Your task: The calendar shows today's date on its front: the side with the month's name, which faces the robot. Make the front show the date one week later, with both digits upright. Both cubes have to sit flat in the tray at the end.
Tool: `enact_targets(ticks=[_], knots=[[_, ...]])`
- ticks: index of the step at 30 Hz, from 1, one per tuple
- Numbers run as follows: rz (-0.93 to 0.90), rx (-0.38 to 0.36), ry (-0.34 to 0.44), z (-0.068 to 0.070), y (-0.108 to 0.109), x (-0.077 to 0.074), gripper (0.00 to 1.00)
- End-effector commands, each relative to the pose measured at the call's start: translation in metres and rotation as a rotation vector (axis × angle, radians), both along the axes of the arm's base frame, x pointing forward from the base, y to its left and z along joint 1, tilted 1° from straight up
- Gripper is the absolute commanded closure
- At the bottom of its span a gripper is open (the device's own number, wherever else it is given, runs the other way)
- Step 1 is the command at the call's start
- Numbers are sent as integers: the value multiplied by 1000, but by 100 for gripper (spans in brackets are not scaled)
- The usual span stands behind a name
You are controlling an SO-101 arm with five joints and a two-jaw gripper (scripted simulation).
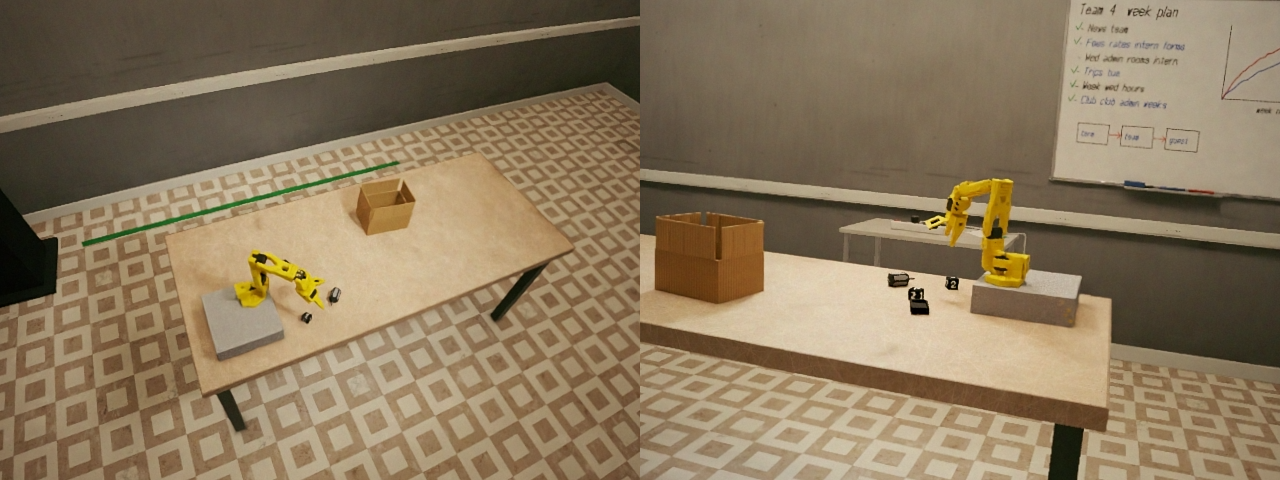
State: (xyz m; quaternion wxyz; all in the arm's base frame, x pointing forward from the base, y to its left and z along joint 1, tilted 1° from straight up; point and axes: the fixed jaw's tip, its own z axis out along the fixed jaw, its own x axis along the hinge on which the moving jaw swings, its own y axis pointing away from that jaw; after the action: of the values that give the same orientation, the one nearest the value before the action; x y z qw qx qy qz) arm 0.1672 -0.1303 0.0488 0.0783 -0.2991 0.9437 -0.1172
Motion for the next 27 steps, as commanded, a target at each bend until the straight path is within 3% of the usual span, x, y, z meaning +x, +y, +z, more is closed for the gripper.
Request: enact_targets(ticks=[1,5,9,27], knots=[[3,-71,-87,22,-5,5,65],[3,-119,-146,37,-7,7,65],[3,-136,-167,42,-7,8,65],[-6,-132,-172,34,-7,9,65]])
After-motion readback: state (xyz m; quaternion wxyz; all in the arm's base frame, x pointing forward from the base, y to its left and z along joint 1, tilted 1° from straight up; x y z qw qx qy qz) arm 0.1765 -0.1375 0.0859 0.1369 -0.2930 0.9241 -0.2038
